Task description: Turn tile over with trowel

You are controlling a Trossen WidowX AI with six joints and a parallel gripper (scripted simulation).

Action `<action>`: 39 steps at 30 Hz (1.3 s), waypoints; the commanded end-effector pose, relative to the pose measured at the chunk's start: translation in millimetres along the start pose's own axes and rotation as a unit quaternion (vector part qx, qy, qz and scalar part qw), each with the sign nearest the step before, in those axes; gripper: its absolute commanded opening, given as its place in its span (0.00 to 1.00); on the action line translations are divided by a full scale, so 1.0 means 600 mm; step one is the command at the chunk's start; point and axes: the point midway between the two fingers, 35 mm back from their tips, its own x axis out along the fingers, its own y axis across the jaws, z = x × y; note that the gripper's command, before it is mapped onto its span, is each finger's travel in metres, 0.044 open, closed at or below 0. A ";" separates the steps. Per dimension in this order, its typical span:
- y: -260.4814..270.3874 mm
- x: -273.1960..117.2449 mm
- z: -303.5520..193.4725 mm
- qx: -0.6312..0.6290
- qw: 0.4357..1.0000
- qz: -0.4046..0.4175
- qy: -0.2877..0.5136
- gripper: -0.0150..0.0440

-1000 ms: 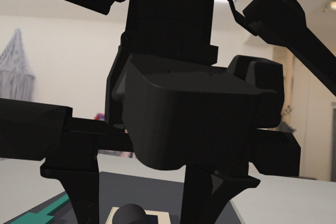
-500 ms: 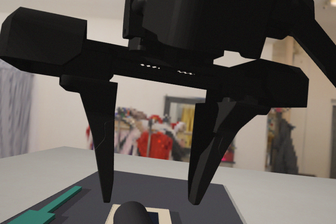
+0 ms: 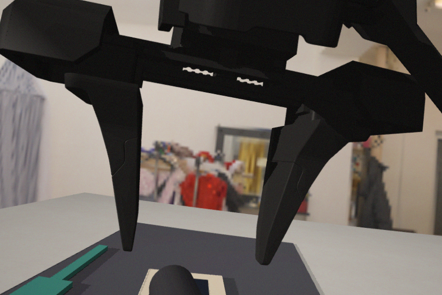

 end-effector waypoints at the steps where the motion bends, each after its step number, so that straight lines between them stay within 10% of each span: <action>1: -0.002 0.002 0.004 0.042 0.999 -0.013 -0.004 0.76; 39: -0.009 0.033 0.068 0.560 0.806 -0.128 -0.146 0.76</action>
